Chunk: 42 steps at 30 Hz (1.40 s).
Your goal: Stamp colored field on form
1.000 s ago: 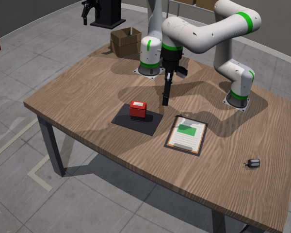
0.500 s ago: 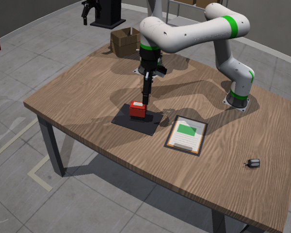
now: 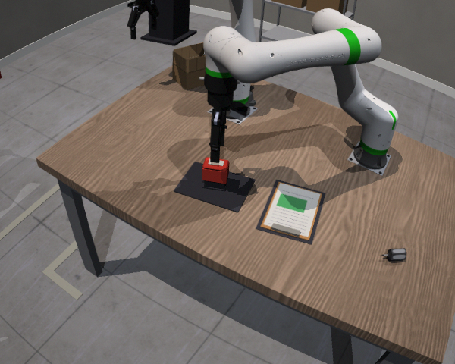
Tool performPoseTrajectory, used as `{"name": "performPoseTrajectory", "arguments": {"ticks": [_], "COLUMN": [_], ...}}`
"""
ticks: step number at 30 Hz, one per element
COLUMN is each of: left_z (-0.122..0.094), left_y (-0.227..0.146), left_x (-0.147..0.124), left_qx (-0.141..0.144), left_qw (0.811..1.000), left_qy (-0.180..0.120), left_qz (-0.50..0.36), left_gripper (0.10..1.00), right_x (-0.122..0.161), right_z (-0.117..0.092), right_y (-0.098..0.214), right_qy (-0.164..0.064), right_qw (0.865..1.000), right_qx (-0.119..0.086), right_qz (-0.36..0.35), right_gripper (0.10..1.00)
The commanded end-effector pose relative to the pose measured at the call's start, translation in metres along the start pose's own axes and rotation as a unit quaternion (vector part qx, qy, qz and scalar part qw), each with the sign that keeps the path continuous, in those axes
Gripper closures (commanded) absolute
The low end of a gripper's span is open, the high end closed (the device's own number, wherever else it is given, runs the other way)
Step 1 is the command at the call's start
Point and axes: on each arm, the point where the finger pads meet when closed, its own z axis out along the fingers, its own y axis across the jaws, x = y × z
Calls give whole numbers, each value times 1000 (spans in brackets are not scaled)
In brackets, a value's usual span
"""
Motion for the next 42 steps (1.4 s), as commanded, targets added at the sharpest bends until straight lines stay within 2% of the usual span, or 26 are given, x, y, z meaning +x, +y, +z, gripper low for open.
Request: {"name": "performPoseTrajectory", "arguments": {"ticks": [1, 23, 33, 35, 42], "left_z": [-1, 4, 40, 40, 74], "left_y": [0, 0, 0, 0, 0], "left_x": [-1, -2, -3, -3, -3], "left_qx": [0, 0, 0, 0, 0], "left_qw": [1000, 1000, 1000, 1000, 1000], "left_qy": [-1, -1, -1, -1, -1], "left_qz": [0, 0, 0, 0, 0], "left_gripper": [509, 509, 509, 509, 509], "right_x": [0, 0, 0, 0, 0], "right_z": [-1, -1, -1, -1, -1], "right_y": [0, 0, 0, 0, 0], "right_qy": [1, 1, 1, 1, 1], "right_qw": [1000, 1000, 1000, 1000, 1000], "right_qx": [0, 0, 0, 0, 0], "right_qz": [0, 0, 0, 0, 0], "right_gripper": [98, 98, 98, 98, 98]}}
